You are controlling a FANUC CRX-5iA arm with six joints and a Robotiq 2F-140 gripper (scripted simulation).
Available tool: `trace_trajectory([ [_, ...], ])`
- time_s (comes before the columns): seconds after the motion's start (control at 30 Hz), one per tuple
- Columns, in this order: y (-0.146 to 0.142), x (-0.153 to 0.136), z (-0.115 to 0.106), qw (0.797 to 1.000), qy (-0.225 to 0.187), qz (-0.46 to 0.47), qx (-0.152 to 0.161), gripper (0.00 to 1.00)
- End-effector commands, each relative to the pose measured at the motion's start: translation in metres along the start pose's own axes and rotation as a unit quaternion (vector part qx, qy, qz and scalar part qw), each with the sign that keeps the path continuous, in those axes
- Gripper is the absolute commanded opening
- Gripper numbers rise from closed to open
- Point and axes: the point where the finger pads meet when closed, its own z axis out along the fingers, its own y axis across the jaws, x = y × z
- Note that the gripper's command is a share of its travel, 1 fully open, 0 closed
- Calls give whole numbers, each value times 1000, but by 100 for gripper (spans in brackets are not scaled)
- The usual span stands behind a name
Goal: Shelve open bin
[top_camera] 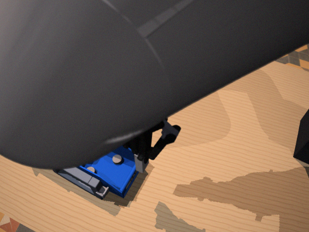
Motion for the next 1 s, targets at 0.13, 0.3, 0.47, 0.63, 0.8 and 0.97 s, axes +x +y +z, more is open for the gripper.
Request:
trace_trajectory([
  [0.13,0,0,0,1000,0,0,0,0],
  [0.3,0,0,0,1000,0,0,0,0],
  [0.47,0,0,0,1000,0,0,0,0],
  [0.63,0,0,2,1000,0,0,0,0],
  [0.8,0,0,8,1000,0,0,0,0],
  [0.97,0,0,14,1000,0,0,0,0],
])
